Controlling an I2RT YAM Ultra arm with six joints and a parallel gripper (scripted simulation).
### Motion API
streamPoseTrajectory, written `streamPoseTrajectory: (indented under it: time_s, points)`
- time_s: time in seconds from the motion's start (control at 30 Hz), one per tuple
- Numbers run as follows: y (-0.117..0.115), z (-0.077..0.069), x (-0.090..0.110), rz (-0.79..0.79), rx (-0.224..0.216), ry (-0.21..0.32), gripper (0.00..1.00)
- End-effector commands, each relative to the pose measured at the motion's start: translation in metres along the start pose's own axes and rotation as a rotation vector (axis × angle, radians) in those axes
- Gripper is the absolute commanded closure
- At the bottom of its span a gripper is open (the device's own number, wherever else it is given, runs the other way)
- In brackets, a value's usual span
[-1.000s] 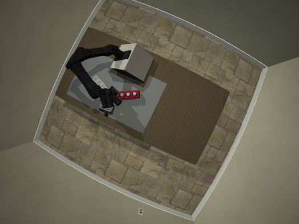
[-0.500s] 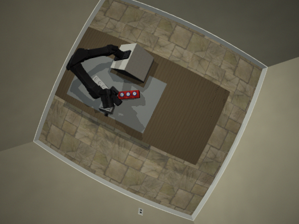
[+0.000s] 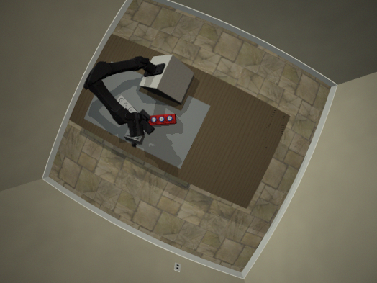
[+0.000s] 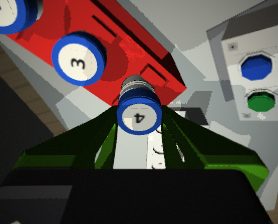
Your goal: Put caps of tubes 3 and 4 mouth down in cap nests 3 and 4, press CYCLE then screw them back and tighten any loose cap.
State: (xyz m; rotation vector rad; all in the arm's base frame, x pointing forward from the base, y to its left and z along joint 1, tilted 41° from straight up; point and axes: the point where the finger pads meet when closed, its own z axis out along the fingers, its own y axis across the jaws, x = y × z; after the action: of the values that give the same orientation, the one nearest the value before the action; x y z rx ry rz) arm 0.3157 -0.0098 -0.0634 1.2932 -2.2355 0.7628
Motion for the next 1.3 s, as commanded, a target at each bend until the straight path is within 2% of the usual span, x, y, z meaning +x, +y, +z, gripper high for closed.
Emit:
streamPoseTrajectory:
  time_s: [0.0, 1.27]
  points:
    - [-0.0012, -0.0036, -0.002, -0.002, 0.009, -0.009, 1.0]
    - [0.0013, -0.0021, -0.0047, -0.002, 0.009, -0.009, 1.0]
